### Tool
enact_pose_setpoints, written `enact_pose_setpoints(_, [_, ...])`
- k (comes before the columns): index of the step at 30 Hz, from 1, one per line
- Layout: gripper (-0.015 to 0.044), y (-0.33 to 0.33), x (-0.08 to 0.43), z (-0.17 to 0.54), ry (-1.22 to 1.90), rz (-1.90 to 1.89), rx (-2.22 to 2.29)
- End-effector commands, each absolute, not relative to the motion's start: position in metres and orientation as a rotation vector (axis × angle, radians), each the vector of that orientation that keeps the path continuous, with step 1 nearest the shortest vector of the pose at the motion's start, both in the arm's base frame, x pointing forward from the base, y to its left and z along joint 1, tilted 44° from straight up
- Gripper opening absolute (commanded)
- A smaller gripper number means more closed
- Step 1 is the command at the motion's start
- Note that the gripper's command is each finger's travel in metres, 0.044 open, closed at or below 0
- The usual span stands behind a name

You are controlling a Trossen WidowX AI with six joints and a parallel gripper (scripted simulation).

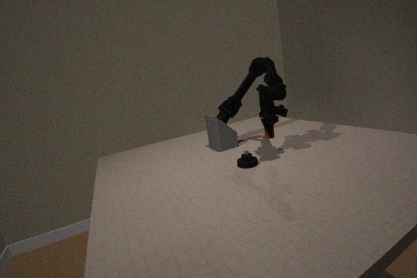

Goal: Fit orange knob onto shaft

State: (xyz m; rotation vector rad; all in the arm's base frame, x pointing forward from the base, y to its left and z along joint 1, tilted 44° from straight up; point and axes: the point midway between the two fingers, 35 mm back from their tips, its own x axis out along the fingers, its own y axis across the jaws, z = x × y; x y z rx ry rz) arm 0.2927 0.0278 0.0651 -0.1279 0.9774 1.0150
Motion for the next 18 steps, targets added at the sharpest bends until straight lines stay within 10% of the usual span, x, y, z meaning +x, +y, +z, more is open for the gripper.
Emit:
enact_pose_setpoints(1, [0.0000,0.038,0.296,0.053,0.980,1.020,-0.115])
enact_pose_setpoints(18, [0.0000,0.077,0.309,0.010,0.975,1.053,-0.094])
